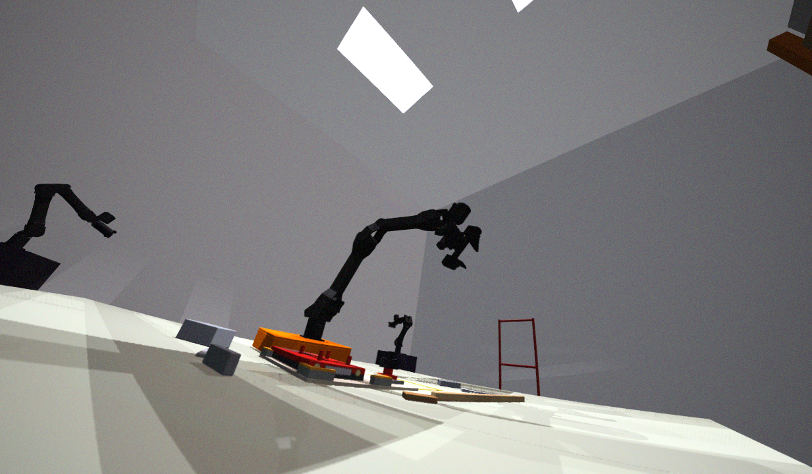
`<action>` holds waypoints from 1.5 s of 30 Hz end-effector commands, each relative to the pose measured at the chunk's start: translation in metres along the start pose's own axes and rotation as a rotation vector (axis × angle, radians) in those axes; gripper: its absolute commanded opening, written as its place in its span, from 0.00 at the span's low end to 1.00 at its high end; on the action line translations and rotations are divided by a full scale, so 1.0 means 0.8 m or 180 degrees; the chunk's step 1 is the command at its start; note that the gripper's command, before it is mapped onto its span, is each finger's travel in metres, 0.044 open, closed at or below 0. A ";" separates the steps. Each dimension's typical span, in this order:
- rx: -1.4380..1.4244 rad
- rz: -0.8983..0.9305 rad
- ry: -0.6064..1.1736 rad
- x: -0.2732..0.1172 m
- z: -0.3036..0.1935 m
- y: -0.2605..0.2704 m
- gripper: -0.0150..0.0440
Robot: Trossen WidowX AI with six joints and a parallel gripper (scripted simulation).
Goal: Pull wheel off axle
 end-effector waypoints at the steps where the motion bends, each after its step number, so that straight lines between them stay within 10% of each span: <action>1: 0.0047 0.0004 0.0027 -0.001 -0.003 0.001 0.89; 16: 0.4002 -0.0288 0.2527 -0.119 -0.190 0.159 0.76; 32: 0.6812 -0.1923 0.5383 -0.291 -0.219 0.351 0.76; 45: 0.6869 -0.2003 0.5492 -0.298 -0.214 0.360 0.76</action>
Point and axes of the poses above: the point midway between the two fingers, 35 mm back from their tips, its own x axis out along the fingers, its own y axis across the jaws, z = x × y, the point moved 2 cm from there along -x, back along the fingers, and after that the axes turned 2 degrees about x, right-handed, at the moved point
